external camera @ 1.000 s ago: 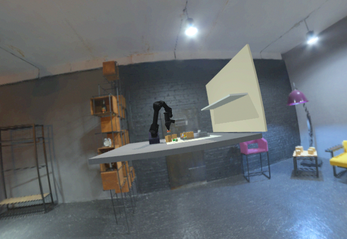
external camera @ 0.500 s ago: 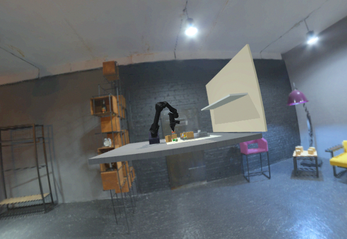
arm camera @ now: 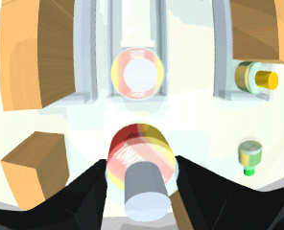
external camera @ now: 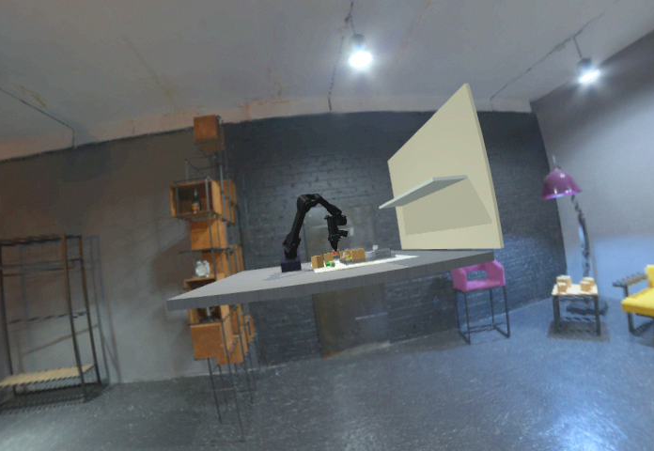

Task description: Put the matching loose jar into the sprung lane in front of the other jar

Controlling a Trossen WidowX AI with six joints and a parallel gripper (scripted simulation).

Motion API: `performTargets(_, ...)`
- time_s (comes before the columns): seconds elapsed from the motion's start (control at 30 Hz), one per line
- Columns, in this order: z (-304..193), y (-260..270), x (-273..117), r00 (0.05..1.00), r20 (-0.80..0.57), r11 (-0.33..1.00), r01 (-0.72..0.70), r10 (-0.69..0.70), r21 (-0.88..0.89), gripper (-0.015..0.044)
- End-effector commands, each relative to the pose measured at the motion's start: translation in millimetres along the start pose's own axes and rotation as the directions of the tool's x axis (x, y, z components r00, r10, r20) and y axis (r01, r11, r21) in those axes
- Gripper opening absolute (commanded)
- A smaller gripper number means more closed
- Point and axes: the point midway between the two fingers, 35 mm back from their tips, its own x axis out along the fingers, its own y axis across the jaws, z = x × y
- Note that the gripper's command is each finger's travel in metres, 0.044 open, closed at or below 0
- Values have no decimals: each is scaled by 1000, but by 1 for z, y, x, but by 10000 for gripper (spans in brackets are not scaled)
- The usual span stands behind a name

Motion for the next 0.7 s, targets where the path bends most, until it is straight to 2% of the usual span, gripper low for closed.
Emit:
performTargets(0.0, 5, -2, 4, 1000, 7, 1000, 5, -4, -11, 0)
performTargets(0.23, 5, -2, 25, 1000, 7, 1000, 5, -5, -11, 0)
performTargets(0.67, 7, -2, 26, 1000, 7, 1000, 5, -5, -11, 0)
